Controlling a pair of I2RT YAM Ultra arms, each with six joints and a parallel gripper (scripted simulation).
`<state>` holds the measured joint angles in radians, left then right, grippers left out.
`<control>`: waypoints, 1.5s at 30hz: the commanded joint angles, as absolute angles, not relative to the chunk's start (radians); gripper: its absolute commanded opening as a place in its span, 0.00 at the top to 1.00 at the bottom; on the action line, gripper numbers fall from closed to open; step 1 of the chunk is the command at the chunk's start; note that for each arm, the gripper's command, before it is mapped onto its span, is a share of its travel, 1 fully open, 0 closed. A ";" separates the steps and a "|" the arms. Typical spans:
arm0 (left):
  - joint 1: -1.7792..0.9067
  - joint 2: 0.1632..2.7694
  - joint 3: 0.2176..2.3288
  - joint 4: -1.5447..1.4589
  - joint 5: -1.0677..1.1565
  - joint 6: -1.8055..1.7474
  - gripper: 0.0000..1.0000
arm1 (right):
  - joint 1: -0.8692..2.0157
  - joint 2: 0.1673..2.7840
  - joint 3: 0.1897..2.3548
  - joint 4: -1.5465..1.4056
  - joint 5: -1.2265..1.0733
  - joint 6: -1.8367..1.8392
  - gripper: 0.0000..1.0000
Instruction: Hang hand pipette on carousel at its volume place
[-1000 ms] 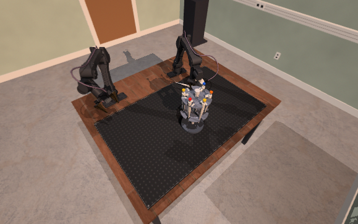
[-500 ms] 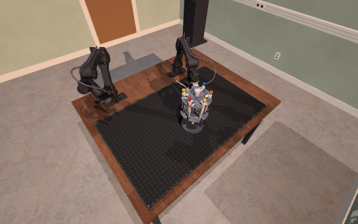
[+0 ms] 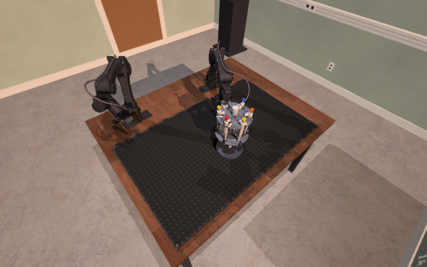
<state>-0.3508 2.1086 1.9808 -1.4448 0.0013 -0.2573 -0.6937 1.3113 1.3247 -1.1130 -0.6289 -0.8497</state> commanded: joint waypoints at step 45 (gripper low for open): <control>-0.391 1.722 1.559 -0.802 0.079 0.101 0.88 | -0.702 1.317 1.341 -1.102 -0.648 -0.857 0.00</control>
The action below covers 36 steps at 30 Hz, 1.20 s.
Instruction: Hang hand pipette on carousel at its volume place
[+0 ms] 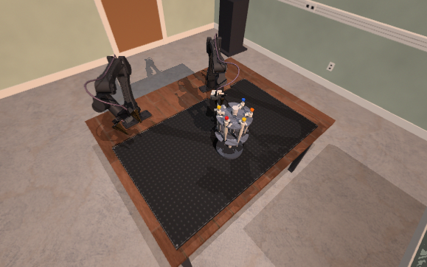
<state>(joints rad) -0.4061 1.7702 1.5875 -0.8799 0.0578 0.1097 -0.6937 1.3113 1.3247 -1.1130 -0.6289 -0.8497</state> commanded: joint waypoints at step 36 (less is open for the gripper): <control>-0.376 1.493 1.122 -0.066 0.137 0.058 0.88 | -0.702 1.317 1.341 -1.102 -0.648 -0.857 0.00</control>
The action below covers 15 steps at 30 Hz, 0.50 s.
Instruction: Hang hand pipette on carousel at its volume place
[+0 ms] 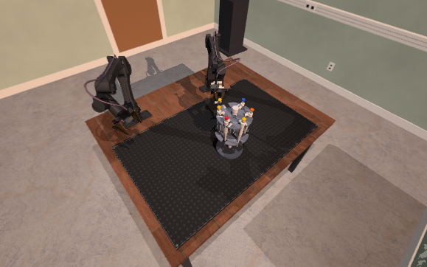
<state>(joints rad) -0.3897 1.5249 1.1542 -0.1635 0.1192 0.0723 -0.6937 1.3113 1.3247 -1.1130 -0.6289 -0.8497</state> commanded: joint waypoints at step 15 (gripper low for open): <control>-0.375 1.512 1.041 0.237 0.148 0.032 0.88 | -0.702 1.317 1.341 -1.102 -0.648 -0.857 0.00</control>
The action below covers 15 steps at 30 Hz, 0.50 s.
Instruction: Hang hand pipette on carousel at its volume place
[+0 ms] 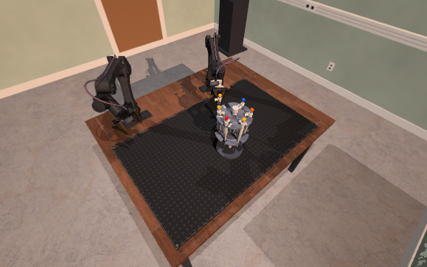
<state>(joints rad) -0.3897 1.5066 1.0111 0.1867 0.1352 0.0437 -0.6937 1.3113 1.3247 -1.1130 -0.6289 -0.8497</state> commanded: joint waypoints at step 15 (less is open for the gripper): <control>-0.380 1.563 0.931 0.668 0.148 -0.005 0.88 | -0.702 1.317 1.341 -1.102 -0.648 -0.857 0.00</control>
